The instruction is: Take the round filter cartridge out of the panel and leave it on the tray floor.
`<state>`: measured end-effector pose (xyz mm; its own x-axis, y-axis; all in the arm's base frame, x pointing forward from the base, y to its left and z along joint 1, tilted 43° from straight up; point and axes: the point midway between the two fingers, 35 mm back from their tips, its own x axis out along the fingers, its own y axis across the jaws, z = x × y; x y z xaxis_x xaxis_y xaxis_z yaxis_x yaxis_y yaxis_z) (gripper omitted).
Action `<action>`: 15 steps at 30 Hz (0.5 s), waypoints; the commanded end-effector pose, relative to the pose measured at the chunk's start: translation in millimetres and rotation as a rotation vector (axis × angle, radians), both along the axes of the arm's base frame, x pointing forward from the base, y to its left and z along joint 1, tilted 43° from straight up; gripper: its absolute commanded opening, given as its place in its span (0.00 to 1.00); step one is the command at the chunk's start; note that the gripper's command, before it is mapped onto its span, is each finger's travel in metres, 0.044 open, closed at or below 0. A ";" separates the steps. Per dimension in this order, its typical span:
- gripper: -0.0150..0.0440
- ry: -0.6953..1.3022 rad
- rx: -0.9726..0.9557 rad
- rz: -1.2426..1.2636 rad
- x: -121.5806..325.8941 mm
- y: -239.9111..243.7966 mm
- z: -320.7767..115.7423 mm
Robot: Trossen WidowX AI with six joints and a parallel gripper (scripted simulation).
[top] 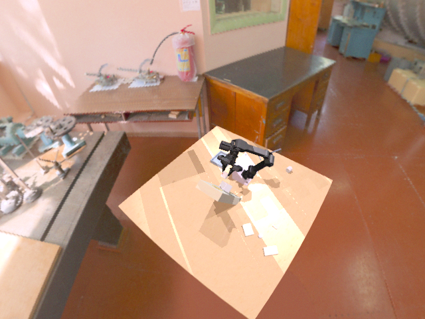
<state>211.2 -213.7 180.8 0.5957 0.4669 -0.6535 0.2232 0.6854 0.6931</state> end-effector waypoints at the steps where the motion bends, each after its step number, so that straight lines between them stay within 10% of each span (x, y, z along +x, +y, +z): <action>1: 0.25 -0.002 0.000 0.022 -1.0 -13.8 -12.9; 15: 0.25 -0.041 -0.039 0.123 -2.5 -54.4 -63.2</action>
<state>209.8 -258.8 129.2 0.5658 0.5079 -0.6496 0.1300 0.7230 0.6785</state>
